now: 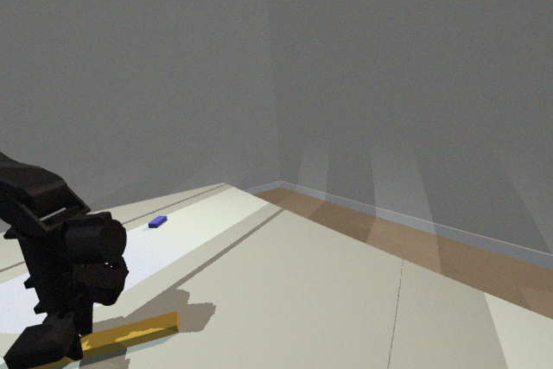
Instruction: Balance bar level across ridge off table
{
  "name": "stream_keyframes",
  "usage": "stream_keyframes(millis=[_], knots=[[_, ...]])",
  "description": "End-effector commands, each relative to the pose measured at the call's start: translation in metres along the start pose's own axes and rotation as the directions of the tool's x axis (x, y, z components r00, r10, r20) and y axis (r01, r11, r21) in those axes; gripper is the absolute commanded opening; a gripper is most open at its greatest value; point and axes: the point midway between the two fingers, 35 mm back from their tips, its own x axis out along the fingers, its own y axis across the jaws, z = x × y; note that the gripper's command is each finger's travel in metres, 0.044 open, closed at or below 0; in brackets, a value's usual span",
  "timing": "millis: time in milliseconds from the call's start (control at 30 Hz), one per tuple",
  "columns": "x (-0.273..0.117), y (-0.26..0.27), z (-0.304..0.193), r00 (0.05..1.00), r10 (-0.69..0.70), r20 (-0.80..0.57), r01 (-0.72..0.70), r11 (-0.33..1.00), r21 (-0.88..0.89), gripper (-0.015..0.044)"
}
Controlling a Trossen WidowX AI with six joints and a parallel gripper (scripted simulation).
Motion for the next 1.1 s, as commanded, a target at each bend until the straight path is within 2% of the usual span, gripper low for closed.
stream_keyframes(millis=[0, 167, 300, 1067], knots=[[0.0, 0.0, 0.0, 1.0, 0.0, 0.0, 0.0, 1.0, 0.0, 0.0131], [0.0, 0.0, 0.0, 1.0, 0.0, 0.0, 0.0, 1.0, 0.0, 0.0097], [-0.006, 0.0, 0.001, 1.0, 0.001, 0.0, -0.001, 1.0, 0.0, 0.0], [-0.064, -0.001, 0.003, 1.0, 0.004, -0.001, -0.004, 1.0, -0.004, 0.0]])
